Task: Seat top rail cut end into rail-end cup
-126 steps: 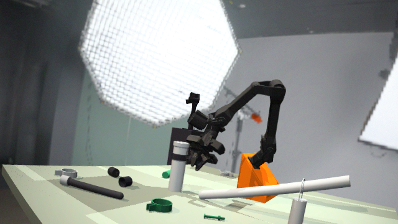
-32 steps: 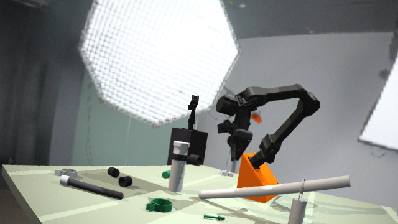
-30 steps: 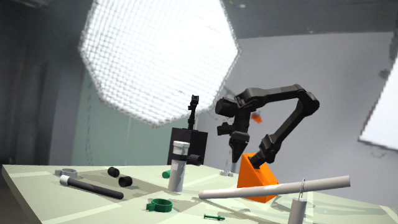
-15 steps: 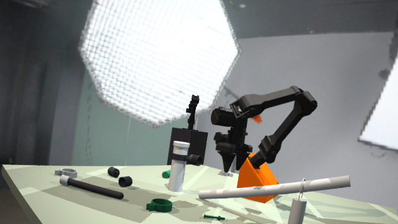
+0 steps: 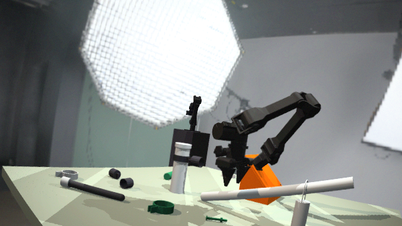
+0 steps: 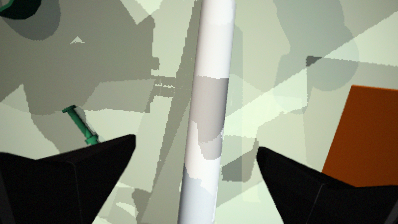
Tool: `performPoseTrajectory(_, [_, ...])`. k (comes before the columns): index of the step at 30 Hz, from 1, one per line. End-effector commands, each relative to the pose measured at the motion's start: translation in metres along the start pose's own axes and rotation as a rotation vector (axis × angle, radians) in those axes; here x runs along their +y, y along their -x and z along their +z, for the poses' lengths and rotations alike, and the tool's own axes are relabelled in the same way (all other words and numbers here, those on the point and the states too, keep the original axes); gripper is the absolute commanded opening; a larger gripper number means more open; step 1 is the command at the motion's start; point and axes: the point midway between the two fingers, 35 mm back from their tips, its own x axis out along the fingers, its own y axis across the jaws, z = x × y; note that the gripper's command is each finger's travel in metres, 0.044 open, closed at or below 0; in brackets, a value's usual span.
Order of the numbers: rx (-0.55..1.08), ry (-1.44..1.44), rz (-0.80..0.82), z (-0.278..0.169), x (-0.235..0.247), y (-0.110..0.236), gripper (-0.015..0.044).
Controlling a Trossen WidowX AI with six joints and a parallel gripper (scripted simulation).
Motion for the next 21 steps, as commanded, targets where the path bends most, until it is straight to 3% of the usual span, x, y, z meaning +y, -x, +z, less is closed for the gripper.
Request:
performPoseTrajectory(1, [0.004,-0.006,-0.001,0.000,-0.001,-0.005,0.0440])
performPoseTrajectory(21, [0.002,-0.007,-0.001,0.001,0.000,-0.036,0.0440])
